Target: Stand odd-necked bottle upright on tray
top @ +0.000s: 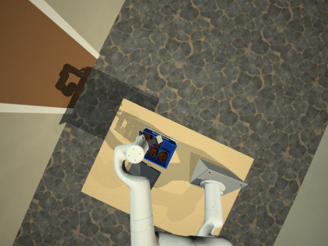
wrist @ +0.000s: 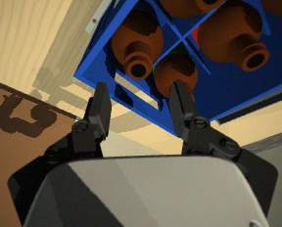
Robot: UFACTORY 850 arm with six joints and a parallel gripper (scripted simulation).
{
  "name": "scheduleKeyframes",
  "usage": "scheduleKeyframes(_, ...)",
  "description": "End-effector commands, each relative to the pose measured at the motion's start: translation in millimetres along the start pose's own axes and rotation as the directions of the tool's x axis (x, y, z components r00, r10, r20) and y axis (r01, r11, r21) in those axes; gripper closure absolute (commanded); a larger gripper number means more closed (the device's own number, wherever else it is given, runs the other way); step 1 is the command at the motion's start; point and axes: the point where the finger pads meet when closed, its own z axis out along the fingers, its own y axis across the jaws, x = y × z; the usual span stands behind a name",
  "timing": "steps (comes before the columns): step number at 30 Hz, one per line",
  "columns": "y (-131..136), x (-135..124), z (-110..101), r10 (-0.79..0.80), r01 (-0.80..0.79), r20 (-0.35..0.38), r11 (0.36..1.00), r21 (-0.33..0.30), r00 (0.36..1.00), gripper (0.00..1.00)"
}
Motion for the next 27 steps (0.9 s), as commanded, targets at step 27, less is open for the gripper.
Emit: scheduleKeyframes(27,-1,0,18,-0.001,0.001,0.001,1.000,0.002,1.000,0.35)
